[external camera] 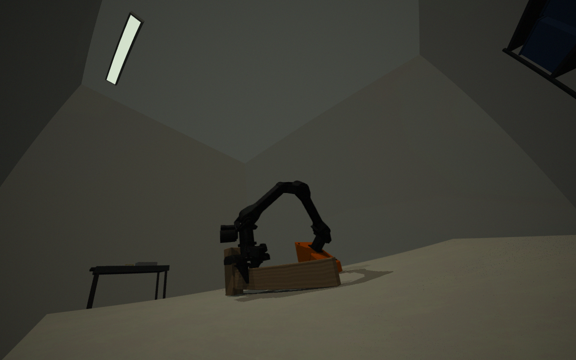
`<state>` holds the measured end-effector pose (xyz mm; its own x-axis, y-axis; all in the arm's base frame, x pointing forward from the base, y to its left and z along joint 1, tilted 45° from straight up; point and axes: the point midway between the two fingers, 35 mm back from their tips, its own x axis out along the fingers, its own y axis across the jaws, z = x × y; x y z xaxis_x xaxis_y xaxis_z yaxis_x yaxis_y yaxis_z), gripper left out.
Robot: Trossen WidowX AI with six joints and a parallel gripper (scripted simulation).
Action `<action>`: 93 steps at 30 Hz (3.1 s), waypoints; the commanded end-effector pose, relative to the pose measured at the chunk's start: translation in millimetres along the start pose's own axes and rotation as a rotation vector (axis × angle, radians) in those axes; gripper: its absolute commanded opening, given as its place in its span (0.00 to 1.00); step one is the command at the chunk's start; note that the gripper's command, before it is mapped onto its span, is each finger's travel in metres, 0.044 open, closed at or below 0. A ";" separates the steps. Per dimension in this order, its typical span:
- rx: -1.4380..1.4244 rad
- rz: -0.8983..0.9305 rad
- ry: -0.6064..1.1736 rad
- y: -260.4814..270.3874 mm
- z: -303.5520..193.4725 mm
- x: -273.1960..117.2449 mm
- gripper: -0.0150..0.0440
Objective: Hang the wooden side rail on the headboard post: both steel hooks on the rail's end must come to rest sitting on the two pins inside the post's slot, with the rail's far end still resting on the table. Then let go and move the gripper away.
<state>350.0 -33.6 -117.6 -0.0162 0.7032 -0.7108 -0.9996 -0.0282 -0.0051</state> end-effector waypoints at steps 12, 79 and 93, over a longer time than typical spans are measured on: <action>0.000 -0.009 0.006 -1.2 -3.2 -1.0 0.25; 0.000 -0.009 0.005 -1.3 -3.2 10.2 0.25; -0.002 -0.008 -0.001 -0.7 -1.6 11.3 0.30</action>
<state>350.5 -26.8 -126.8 -0.0087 0.7044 -0.7097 -0.9996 -0.0242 -0.0118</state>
